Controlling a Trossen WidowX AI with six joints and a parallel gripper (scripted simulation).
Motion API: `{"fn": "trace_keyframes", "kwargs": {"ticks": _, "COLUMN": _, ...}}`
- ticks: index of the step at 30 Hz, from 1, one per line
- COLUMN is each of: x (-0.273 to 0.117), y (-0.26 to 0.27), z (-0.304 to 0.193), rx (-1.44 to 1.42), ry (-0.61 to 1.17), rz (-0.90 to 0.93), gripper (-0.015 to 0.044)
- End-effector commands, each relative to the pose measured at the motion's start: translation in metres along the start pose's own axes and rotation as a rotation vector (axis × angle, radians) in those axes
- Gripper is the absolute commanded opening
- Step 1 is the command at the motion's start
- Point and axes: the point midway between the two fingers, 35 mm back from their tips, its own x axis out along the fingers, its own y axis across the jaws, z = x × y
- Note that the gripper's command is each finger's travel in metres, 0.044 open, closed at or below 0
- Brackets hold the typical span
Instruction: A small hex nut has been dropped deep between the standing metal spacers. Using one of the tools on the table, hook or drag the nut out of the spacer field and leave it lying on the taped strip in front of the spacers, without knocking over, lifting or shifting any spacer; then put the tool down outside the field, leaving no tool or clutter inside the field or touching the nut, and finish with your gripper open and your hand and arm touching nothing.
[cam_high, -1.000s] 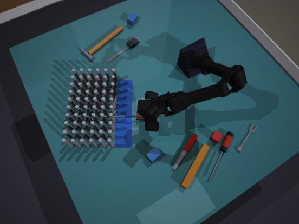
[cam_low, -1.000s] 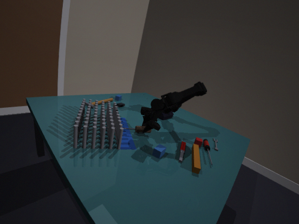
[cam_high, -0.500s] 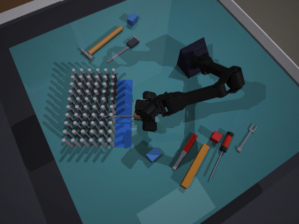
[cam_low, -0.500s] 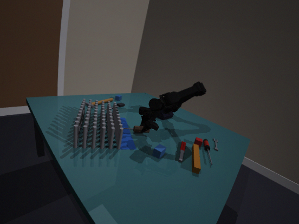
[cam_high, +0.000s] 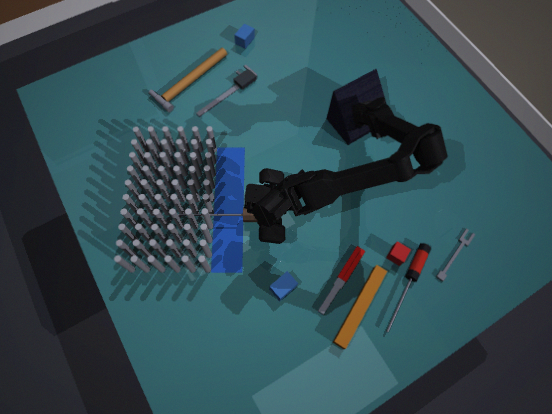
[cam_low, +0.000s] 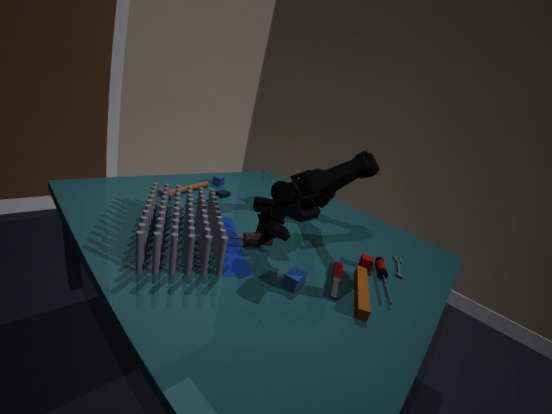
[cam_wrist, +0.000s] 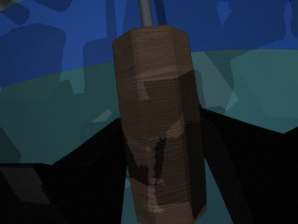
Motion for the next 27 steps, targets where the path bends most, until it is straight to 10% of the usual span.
{"fn": "trace_keyframes", "kwargs": {"ticks": 1, "x": -0.001, "y": 0.002, "z": 0.006, "rx": -0.006, "ry": -0.008, "rz": 0.006, "gripper": 0.0000}}
{"fn": "trace_keyframes", "kwargs": {"ticks": 27, "x": 0.006, "y": 0.001, "z": 0.022, "rx": -0.006, "ry": -0.009, "rz": 0.006, "gripper": 0.0000}}
